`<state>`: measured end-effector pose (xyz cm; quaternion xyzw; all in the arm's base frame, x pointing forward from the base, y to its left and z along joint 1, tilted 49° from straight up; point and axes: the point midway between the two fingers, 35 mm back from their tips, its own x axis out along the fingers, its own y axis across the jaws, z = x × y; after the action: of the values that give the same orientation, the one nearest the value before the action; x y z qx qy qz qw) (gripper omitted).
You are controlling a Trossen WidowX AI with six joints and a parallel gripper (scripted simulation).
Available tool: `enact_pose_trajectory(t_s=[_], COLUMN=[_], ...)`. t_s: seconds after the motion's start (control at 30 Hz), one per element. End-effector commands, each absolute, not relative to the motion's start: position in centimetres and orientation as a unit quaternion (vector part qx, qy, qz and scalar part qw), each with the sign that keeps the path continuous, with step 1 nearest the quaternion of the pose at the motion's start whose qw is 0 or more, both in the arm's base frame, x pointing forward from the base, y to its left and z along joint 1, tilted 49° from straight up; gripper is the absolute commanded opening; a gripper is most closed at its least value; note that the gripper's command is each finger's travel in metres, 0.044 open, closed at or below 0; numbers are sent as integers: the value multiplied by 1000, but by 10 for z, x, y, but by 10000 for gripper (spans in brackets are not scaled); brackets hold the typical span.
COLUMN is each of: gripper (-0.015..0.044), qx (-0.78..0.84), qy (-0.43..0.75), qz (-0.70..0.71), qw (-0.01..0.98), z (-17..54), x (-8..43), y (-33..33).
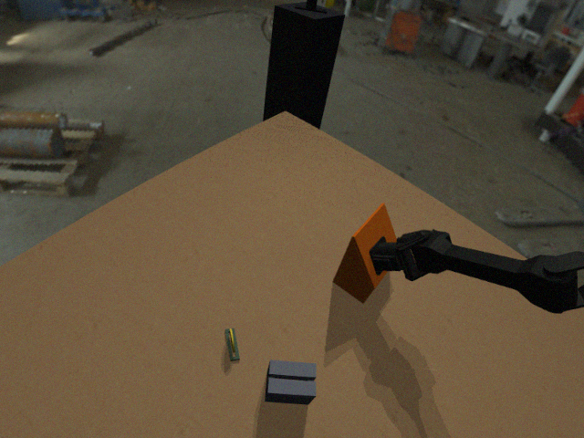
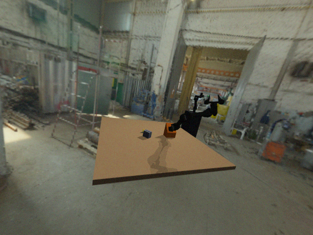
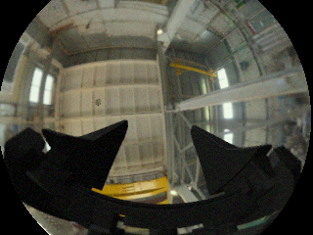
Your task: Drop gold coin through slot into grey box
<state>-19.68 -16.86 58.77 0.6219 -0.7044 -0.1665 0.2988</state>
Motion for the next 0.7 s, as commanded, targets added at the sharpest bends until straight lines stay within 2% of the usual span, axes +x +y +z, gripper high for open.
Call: enact_pose_trajectory(t_s=[0.0,0.07,0.27,0.67], gripper=[374,321,164,161], qx=[623,636,720,723], qy=[-705,-712,-684,-564], qz=[-161,-116,82,299], qw=[297,276,77,-266], z=[588,589,558,489], x=[-197,-203,-227,-220], y=[-170,-177,-231,-337])
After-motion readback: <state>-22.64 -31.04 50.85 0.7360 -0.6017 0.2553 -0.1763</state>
